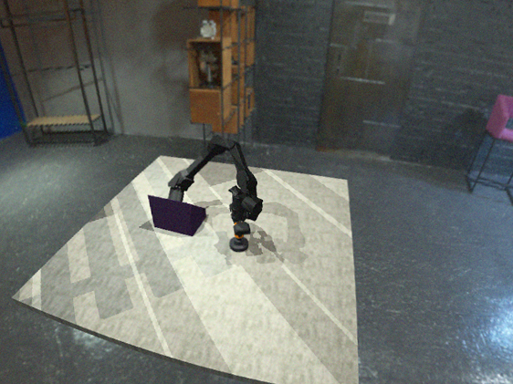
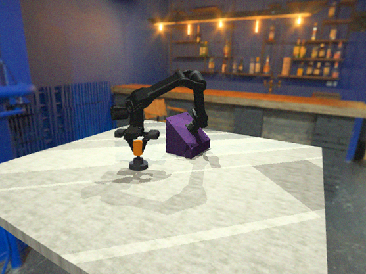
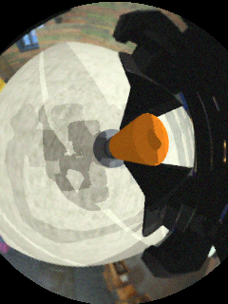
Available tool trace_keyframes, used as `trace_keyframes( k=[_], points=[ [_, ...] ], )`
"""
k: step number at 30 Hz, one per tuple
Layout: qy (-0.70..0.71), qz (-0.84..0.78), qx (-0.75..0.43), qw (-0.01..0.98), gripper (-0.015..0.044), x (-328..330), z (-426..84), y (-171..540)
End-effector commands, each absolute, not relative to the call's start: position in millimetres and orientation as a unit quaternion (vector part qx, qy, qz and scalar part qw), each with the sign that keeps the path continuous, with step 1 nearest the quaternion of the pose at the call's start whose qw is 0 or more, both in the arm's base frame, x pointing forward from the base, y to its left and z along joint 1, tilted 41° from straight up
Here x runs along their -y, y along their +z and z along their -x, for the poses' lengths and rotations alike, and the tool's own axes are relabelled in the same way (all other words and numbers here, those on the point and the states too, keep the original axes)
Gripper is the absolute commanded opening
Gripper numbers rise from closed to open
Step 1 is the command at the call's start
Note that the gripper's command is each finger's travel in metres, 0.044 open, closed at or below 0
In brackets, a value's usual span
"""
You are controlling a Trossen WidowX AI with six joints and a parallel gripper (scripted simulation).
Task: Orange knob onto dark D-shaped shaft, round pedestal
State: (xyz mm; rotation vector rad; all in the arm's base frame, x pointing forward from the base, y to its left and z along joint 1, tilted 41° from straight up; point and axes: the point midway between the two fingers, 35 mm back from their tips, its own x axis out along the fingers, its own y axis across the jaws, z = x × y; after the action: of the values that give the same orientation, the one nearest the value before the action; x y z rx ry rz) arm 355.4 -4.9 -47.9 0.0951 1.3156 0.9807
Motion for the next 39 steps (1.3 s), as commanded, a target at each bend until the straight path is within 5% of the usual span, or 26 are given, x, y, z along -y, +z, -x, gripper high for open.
trace_keyframes(
  k=[1, 39],
  points=[
    [0.470, -0.002, -0.557, 0.685, 0.0000, 6.8, -358.5, -47.0],
    [0.473, 0.001, -0.555, 0.685, 0.0000, 4.2, -357.0, -48.7]
  ],
)
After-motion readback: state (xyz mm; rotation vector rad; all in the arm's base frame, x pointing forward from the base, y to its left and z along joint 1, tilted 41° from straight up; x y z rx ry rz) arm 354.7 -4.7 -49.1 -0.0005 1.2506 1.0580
